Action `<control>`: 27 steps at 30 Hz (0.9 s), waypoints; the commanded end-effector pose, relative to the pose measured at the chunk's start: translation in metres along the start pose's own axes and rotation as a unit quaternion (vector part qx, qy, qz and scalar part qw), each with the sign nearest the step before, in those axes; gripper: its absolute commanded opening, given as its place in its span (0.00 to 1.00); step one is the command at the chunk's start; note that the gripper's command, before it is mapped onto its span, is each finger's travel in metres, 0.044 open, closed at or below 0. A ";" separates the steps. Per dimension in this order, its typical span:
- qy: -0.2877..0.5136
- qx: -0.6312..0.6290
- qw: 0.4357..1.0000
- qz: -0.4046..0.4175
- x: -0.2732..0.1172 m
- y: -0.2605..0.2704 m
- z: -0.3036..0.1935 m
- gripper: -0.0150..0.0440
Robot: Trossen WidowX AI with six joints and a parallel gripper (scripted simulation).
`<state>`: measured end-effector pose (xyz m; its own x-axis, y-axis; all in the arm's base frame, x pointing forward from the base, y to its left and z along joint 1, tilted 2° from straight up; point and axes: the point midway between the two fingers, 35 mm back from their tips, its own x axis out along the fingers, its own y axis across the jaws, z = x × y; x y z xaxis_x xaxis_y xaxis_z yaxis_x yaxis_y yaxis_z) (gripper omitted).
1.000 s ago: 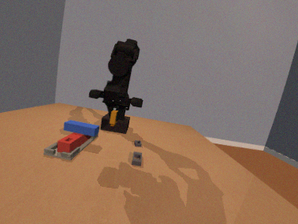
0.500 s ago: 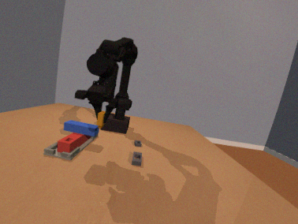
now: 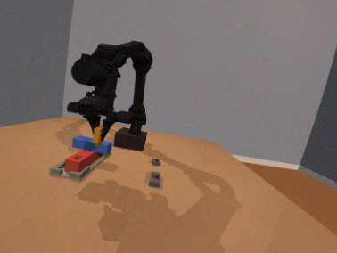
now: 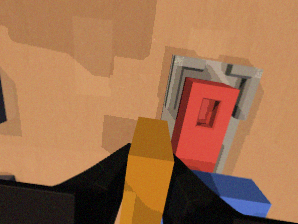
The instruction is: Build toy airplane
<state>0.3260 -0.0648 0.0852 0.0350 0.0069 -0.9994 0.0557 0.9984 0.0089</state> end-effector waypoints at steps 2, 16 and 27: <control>0.000 0.000 1.000 0.002 0.004 -0.014 0.005 0.25; 0.001 0.007 1.000 0.005 0.014 -0.057 0.010 0.25; 0.001 0.007 1.000 0.005 0.014 -0.057 0.010 0.36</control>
<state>0.3327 -0.1223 0.0714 0.0313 0.0137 -0.9994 0.0738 0.9971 0.0160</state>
